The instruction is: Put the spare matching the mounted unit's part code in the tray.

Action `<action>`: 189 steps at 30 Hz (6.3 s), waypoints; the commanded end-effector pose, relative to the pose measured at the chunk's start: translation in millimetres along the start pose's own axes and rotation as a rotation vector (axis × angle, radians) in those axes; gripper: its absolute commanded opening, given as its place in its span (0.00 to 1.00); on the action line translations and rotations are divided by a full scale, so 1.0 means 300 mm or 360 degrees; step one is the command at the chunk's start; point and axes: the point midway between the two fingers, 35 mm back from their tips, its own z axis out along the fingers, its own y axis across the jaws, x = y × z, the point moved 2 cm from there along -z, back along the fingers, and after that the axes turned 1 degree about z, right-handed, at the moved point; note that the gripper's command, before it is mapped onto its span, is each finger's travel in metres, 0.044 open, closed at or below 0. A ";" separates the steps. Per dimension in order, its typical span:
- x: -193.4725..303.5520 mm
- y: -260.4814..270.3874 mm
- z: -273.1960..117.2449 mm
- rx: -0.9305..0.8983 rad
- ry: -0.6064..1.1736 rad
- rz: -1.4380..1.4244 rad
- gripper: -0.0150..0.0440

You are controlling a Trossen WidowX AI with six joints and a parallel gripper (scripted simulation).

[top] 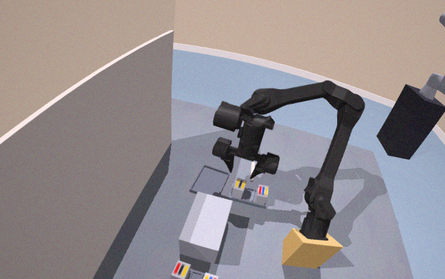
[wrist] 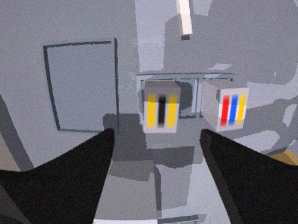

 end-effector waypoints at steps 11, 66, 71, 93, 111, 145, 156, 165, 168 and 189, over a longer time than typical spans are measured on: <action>0.006 -0.004 0.083 0.0014 0.0005 -0.0014 0.76; -0.006 -0.026 0.259 0.0011 -0.0008 -0.0015 0.76; -0.006 -0.026 0.259 0.0011 -0.0008 -0.0015 0.76; -0.006 -0.026 0.259 0.0011 -0.0008 -0.0015 0.76; -0.006 -0.026 0.259 0.0011 -0.0008 -0.0015 0.76; -0.006 -0.026 0.259 0.0011 -0.0008 -0.0015 0.76; -0.006 -0.026 0.259 0.0011 -0.0008 -0.0015 0.76; -0.010 -0.024 0.257 0.0010 -0.0015 -0.0008 0.72; -0.010 -0.024 0.257 0.0010 -0.0015 -0.0008 0.58; -0.008 -0.021 0.246 0.0011 -0.0013 -0.0008 0.25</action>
